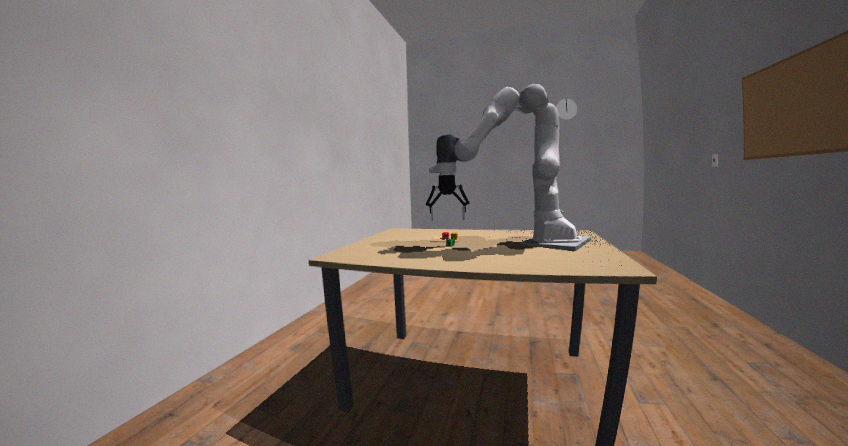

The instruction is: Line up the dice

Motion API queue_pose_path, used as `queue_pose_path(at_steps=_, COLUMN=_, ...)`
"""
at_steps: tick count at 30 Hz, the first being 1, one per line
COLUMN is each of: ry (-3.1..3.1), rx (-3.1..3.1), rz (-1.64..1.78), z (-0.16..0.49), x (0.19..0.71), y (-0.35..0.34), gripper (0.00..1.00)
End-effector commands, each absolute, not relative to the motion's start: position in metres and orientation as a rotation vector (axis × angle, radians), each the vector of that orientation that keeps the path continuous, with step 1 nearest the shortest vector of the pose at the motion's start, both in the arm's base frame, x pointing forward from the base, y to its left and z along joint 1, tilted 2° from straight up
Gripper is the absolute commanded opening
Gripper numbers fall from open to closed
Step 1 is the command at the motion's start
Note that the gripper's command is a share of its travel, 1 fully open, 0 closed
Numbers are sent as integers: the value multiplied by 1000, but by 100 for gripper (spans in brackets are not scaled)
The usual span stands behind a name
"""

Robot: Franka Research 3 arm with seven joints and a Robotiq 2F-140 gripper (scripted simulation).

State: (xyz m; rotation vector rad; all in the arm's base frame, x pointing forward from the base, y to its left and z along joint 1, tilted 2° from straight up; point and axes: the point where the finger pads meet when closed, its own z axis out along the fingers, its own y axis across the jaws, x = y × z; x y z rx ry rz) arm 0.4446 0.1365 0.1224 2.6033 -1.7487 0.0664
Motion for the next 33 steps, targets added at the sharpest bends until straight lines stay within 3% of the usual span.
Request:
queue_pose_path(at_steps=1, ry=-1521, rx=2754, rz=54, z=123, x=443, y=139, gripper=100)
queue_pose_path(at_steps=33, ry=-776, rx=3039, rz=54, z=120, x=426, y=163, gripper=100)
